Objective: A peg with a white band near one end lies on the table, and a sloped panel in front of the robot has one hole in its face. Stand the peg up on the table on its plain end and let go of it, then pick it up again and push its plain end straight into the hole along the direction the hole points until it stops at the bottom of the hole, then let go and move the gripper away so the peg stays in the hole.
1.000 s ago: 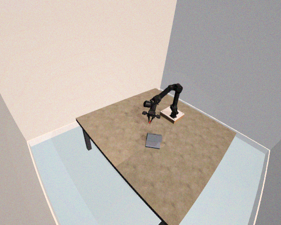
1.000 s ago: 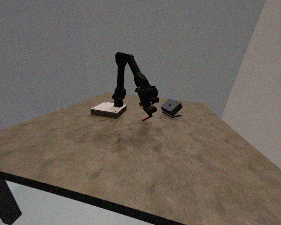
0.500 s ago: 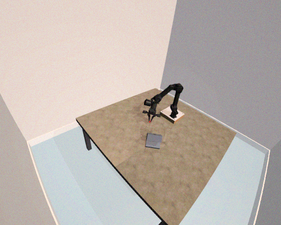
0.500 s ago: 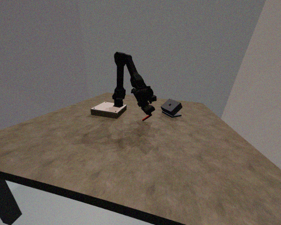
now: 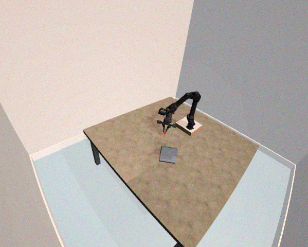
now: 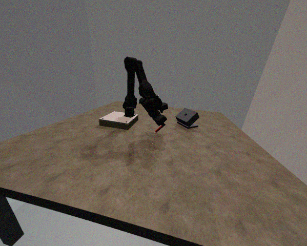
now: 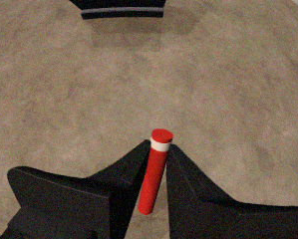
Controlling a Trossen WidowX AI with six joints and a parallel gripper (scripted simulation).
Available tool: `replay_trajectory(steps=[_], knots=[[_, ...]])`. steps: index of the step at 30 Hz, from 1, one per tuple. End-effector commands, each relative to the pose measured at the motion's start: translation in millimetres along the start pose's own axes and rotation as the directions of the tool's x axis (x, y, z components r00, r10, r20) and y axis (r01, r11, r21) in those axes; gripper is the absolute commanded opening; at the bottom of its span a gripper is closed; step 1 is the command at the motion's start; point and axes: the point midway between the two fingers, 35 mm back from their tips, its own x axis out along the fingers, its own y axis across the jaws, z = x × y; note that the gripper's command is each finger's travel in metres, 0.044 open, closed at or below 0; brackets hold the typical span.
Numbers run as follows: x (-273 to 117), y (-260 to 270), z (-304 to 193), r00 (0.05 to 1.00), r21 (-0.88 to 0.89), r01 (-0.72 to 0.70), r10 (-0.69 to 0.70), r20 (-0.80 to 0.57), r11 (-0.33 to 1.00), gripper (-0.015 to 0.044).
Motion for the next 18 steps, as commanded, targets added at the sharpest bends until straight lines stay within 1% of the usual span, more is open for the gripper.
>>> replay_trajectory(steps=[1,18], knots=[[-2.3,1.2,-2.0,0.999,-0.002,-0.002,0.002,0.041,1.000,0.0051],[-11.7,1.3,-8.8,0.982,-0.002,-0.003,0.003,0.186,1.000,0.0051]])
